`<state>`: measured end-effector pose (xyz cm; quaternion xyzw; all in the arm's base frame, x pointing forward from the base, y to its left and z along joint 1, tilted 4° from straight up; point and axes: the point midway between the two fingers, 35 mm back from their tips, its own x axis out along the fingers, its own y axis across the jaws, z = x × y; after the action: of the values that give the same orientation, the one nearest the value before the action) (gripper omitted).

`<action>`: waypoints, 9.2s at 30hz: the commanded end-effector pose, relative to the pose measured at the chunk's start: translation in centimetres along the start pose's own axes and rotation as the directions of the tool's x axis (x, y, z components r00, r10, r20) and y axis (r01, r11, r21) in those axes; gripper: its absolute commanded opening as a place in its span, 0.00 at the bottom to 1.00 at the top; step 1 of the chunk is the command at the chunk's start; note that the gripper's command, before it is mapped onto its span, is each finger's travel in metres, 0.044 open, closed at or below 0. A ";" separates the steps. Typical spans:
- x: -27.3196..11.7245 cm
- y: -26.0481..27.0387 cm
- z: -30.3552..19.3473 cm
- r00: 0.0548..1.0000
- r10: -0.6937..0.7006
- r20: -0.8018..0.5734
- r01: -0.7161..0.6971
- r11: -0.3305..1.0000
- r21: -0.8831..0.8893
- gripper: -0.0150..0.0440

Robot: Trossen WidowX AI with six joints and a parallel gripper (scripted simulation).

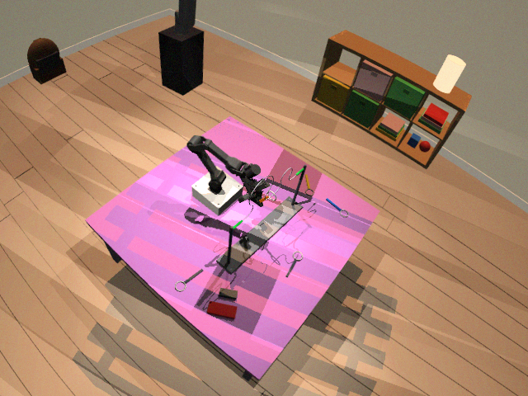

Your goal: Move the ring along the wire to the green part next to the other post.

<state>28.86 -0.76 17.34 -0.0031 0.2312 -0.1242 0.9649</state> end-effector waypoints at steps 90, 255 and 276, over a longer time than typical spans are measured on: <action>-11.3 15.4 15.1 0.671 0.615 0.413 -0.417 -0.147 0.897 0.00; -9.1 1.2 14.9 0.779 -0.407 0.476 0.588 0.214 -0.780 0.00; -9.0 0.2 18.0 0.720 -0.238 0.652 0.634 -0.156 -0.757 0.00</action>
<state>29.20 0.65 37.36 -0.7394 0.0909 -0.2544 0.6167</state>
